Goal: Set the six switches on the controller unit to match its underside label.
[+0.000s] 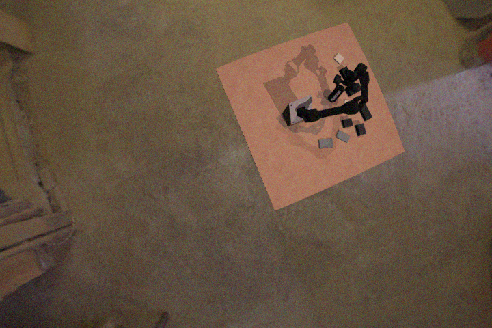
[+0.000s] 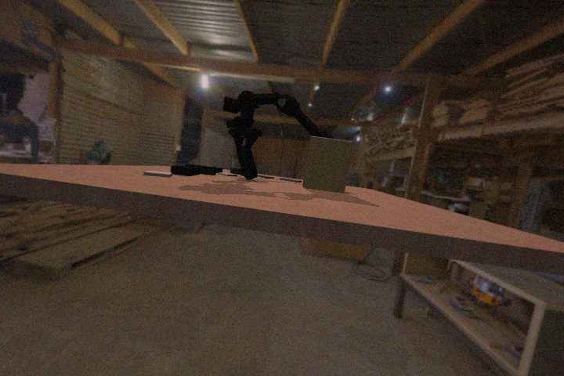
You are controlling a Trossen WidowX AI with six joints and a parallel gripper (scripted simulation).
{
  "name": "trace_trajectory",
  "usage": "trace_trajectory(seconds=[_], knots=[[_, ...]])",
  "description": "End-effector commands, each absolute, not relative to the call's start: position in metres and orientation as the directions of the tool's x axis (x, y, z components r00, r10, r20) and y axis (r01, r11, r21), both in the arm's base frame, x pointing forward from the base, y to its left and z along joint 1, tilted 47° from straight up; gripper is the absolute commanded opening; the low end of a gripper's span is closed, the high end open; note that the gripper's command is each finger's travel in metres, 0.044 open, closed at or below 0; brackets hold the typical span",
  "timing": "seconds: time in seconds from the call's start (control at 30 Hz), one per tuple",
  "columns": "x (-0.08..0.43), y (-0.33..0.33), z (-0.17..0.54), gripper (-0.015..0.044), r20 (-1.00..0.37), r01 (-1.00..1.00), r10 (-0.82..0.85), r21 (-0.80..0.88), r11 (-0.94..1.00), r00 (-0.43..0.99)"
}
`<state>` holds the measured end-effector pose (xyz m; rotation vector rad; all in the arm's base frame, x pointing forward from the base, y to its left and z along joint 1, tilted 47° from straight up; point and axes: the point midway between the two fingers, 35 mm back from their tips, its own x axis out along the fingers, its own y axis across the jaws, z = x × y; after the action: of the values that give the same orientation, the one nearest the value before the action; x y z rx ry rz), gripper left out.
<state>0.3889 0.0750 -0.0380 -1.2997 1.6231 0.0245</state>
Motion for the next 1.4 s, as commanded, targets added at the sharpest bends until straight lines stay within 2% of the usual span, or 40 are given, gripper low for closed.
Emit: trace_trajectory(seconds=[0.0, 1.37], knots=[[0.391, 0.071, -0.046, 0.0338, -0.692, -0.738, -0.718, -0.524, 0.425, 0.078], [0.411, 0.073, -0.071, 0.0338, -0.692, -0.737, -0.718, -0.525, 0.425, 0.079]])
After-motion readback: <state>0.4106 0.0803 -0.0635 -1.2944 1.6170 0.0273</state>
